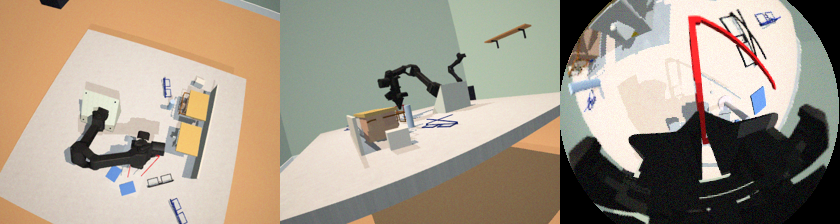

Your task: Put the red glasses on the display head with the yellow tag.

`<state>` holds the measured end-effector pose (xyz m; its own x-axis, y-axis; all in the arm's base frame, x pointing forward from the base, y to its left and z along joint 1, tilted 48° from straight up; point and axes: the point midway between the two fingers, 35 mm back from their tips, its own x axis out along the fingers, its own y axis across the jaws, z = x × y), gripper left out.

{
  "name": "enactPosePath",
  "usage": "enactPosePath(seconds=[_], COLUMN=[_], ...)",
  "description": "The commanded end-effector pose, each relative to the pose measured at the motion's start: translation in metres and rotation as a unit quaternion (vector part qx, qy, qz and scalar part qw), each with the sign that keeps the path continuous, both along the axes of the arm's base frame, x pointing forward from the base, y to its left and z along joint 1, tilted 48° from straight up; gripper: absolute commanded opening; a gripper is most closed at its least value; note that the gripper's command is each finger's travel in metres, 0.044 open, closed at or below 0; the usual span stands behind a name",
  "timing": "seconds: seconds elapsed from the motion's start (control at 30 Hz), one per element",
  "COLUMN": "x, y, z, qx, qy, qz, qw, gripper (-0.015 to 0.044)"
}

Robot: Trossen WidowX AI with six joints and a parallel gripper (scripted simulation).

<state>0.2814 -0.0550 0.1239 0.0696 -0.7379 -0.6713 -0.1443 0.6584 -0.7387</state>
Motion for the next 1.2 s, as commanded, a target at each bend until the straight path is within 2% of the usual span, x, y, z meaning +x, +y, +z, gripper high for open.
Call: enactPosePath(seconds=[0.0,0.17,0.4,0.93,1.17], x=[0.000,-0.005,-0.007,-0.041,-0.043], y=[0.017,0.034,0.035,0.032,0.032], z=[0.015,0.032,0.033,0.031,0.031], qx=[0.003,0.002,0.003,0.020,0.020], qy=[-0.005,-0.005,-0.017,-0.186,-0.194], qz=[0.001,0.001,-0.011,-0.167,-0.174], qw=[1.000,1.000,1.000,0.968,0.965], gripper=[0.0000,0.0000,0.0000,0.0000,0.0000])
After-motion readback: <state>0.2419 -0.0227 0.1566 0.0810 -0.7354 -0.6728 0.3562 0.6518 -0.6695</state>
